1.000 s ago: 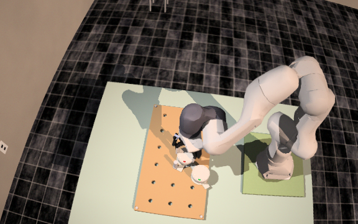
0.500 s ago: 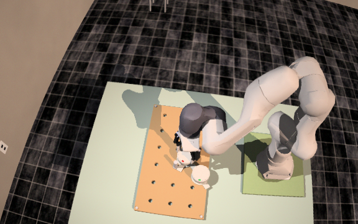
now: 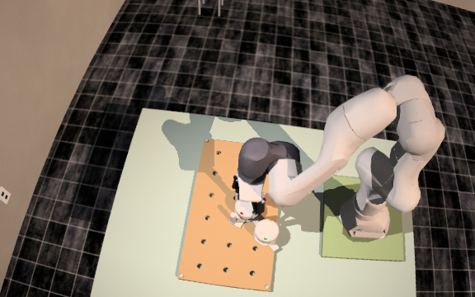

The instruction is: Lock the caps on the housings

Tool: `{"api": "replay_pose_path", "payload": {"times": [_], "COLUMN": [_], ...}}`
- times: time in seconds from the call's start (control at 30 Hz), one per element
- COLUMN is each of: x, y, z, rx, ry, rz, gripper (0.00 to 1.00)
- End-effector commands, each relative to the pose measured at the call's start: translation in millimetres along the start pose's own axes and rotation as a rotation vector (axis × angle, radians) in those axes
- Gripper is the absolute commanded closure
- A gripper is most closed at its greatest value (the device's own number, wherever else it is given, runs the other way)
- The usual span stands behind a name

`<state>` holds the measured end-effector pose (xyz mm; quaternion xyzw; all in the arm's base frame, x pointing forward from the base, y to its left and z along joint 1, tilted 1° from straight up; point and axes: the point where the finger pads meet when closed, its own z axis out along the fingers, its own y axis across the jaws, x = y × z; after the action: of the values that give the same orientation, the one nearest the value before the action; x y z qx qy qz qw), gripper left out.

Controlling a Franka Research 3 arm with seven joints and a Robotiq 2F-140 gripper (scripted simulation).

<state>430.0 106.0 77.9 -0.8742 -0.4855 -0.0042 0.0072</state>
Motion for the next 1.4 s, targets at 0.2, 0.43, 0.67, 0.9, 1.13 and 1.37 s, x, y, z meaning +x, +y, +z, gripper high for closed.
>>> {"api": "replay_pose_path", "payload": {"times": [0.2,0.43,0.67,0.9,1.13,1.37], "x": [-0.8,-0.8,-0.8,-0.8,-0.8,-0.8], "y": [1.9,1.9,1.9,1.9,1.9,1.9], "z": [0.6,0.6,0.6,0.6,0.6,0.6], "rx": [-0.011,-0.011,-0.011,-0.011,-0.011,-0.011], "ry": [-0.001,0.000,0.000,0.000,0.001,0.002], "rz": [0.282,0.386,0.405,0.445,0.602,0.725], "gripper": [0.90,0.90,0.90,0.90,0.90,0.90]}}
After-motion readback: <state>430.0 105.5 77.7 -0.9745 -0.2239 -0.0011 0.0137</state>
